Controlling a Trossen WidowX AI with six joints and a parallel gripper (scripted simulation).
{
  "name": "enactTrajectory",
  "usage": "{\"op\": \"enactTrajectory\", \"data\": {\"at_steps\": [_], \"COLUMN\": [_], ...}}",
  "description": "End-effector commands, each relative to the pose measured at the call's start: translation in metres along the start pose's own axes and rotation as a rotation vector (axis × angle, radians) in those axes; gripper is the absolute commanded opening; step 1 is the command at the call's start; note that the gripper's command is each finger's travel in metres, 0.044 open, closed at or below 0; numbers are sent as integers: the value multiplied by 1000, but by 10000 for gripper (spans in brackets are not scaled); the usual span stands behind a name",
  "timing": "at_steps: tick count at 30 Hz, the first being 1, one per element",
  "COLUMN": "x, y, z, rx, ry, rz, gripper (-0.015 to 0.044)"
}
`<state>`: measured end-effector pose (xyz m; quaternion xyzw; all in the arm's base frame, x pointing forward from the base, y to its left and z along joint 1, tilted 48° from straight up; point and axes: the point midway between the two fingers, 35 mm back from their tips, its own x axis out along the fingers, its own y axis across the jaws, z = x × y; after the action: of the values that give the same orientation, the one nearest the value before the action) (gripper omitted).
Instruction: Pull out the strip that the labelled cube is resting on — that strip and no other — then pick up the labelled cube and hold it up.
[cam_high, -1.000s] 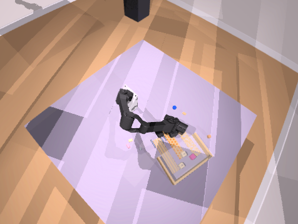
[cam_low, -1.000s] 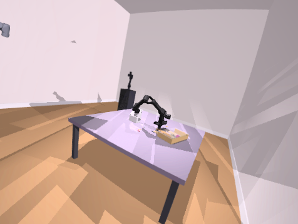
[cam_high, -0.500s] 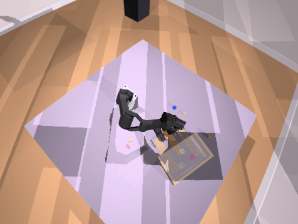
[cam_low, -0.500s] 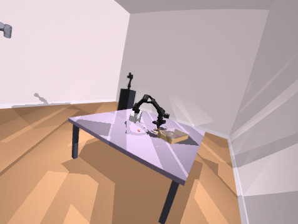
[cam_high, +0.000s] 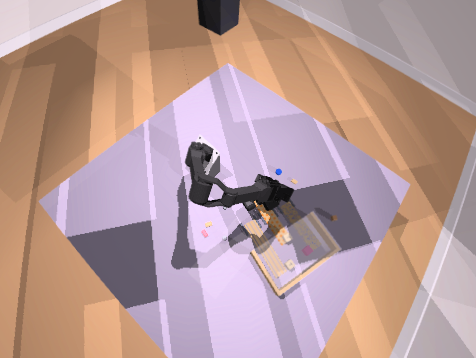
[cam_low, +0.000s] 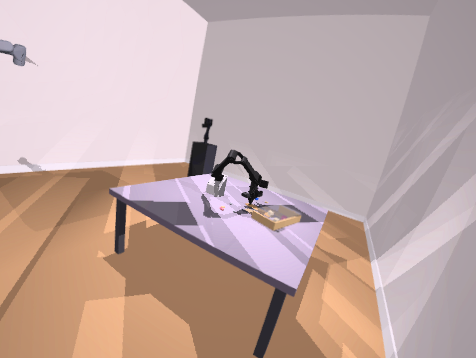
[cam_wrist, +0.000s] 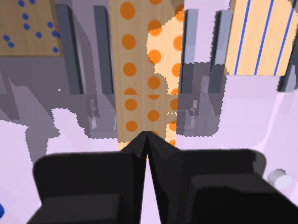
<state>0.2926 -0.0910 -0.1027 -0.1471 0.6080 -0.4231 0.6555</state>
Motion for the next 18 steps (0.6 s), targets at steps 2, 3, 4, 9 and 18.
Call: {"op": "enactTrajectory", "data": {"at_steps": [2, 3, 4, 9, 18], "x": [4, 4, 4, 4, 4], "y": [-2, -2, -2, -2, -2], "z": [-16, -17, -19, -26, -40], "rx": [-9, -9, -9, -9, -10], "ry": [24, 24, 24, 25, 25], "rz": [-3, -3, -3, -3, -3], "gripper": [0, 0, 0, 0, 0]}}
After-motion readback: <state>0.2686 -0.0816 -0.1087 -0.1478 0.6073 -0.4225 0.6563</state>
